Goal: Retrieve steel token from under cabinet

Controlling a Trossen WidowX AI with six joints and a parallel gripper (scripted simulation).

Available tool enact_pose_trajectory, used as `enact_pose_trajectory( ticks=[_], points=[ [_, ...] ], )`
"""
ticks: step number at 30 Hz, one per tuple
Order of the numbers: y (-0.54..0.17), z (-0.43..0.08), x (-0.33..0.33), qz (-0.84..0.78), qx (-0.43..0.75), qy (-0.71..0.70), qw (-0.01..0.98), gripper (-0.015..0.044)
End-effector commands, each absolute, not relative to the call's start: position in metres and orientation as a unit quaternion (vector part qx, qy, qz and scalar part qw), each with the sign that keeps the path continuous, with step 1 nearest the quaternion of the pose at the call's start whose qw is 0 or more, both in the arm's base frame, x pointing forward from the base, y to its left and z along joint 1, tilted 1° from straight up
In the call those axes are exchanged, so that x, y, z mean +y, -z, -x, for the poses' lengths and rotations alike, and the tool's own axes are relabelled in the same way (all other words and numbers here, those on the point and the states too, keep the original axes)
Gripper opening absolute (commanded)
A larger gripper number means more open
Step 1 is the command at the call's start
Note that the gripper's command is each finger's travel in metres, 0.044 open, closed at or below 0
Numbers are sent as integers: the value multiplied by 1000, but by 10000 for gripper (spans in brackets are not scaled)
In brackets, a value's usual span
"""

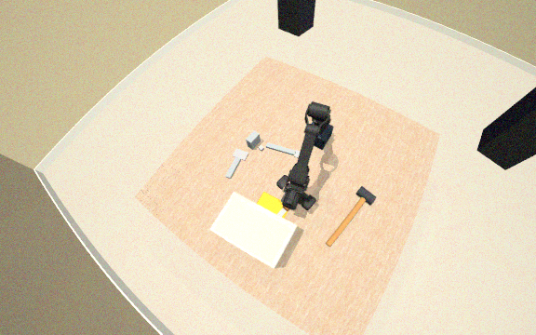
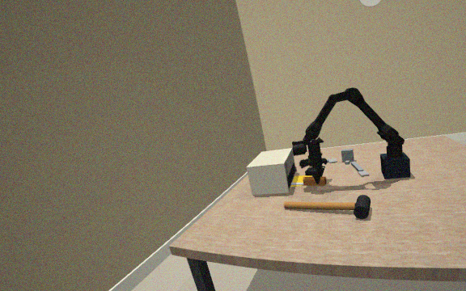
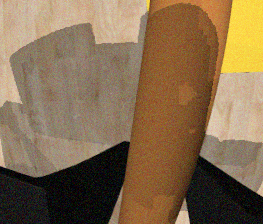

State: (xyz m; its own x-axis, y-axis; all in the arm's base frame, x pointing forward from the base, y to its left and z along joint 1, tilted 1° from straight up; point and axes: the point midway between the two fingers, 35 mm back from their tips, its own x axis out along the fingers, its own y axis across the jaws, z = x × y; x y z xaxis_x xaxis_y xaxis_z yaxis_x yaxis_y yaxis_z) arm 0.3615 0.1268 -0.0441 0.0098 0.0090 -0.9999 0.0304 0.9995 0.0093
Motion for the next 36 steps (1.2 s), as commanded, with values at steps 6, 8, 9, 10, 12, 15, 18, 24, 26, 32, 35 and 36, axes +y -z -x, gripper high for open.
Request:
enact_pose_trajectory(
  ticks=[6,8,9,10,12,15,18,24,26,32,35,36],
  points=[
    [45,-350,128,-15,705,9,709,0],
    [45,-348,128,-15,705,9,709,0],
    [45,-347,128,-15,705,9,709,0],
    [45,-346,128,-15,705,9,709,0],
    [45,-344,128,-15,705,9,709,0],
    [45,-341,128,-15,705,9,709,0],
    [45,-338,128,-15,705,9,709,0],
    [46,-332,129,-15,705,9,709,0],
    [46,-329,129,-15,705,9,709,0],
    [46,-323,129,-15,706,9,708,0],
    [46,-320,129,-15,706,9,708,0],
    [46,-319,129,-15,706,9,708,0]
  ],
)
